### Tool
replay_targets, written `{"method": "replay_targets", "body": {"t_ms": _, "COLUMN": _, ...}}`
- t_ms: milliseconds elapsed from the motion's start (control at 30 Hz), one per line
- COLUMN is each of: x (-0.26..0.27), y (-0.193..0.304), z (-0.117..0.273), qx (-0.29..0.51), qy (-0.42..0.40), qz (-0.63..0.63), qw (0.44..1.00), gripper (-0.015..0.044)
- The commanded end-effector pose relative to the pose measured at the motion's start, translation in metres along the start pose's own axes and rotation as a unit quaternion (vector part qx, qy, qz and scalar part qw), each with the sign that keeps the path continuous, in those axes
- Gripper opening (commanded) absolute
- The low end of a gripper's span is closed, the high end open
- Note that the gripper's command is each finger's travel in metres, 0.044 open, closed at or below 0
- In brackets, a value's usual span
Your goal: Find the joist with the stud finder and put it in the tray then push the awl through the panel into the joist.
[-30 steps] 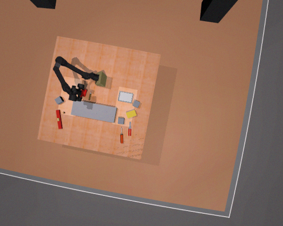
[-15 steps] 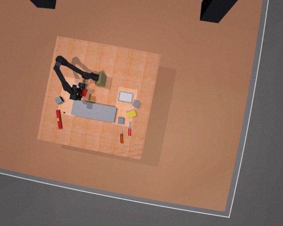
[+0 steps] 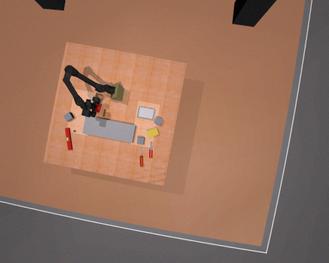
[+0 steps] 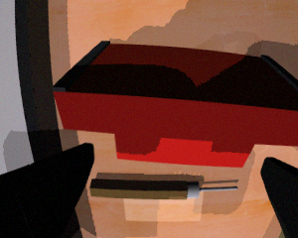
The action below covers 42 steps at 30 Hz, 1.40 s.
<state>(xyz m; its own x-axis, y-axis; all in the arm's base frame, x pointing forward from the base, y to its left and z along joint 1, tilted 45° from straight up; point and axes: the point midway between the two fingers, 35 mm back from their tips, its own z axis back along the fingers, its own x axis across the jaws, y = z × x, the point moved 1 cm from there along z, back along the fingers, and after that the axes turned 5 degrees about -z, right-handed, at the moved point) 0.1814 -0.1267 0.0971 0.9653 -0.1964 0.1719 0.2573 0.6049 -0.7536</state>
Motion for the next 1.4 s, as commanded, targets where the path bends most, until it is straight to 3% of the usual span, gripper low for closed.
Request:
{"method": "replay_targets", "body": {"t_ms": 0, "x": -0.002, "y": 0.002, "z": -0.008, "qx": 0.0, "qy": 0.002, "qz": 0.004, "qw": 1.0, "gripper": 0.044}}
{"method": "replay_targets", "body": {"t_ms": 600, "x": -0.004, "y": 0.002, "z": -0.033, "qx": -0.004, "qy": 0.002, "qz": 0.004, "qw": 1.0, "gripper": 0.044}}
{"method": "replay_targets", "body": {"t_ms": 1100, "x": -0.004, "y": 0.002, "z": -0.033, "qx": -0.004, "qy": 0.002, "qz": 0.004, "qw": 1.0, "gripper": 0.034}}
{"method": "replay_targets", "body": {"t_ms": 1367, "x": -0.003, "y": 0.003, "z": -0.026, "qx": -0.002, "qy": 0.002, "qz": 0.004, "qw": 1.0, "gripper": 0.013}}
